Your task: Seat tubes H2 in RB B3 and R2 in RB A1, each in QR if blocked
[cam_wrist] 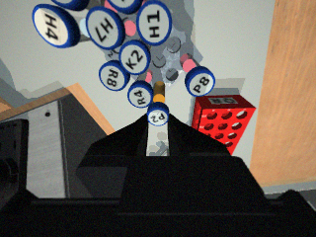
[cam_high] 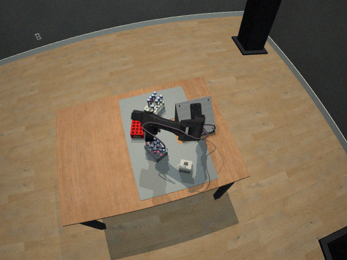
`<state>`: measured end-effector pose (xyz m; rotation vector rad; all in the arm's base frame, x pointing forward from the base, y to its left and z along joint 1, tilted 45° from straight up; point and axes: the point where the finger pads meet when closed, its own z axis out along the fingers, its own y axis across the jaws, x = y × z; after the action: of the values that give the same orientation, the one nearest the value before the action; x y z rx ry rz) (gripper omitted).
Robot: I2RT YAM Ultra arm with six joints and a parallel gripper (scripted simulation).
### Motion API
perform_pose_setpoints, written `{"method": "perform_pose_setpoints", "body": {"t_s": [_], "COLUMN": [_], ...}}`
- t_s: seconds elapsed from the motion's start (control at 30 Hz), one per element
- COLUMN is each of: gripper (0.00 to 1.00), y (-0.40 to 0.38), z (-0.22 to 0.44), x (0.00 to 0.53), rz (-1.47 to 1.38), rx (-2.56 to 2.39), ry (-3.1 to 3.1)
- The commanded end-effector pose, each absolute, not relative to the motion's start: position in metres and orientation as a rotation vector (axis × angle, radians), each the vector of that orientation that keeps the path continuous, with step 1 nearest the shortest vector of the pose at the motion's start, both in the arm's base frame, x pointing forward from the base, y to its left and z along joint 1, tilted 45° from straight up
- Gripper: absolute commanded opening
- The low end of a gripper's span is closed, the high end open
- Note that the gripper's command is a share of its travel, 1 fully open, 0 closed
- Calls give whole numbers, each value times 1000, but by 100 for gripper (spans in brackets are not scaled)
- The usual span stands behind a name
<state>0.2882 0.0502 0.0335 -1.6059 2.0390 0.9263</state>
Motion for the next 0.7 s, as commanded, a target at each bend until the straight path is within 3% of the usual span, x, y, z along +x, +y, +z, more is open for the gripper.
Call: {"method": "perform_pose_setpoints", "body": {"t_s": [0.0, 0.6, 0.63, 0.67], "gripper": [0, 0, 24, 24], "y": [49, 49, 49, 49], "z": [28, 33, 33, 33], "x": [292, 295, 295, 295], "rz": [921, 897, 897, 897], "rx": [-1566, -1591, -1591, -1591], "ry": [2038, 2024, 2024, 2024]}}
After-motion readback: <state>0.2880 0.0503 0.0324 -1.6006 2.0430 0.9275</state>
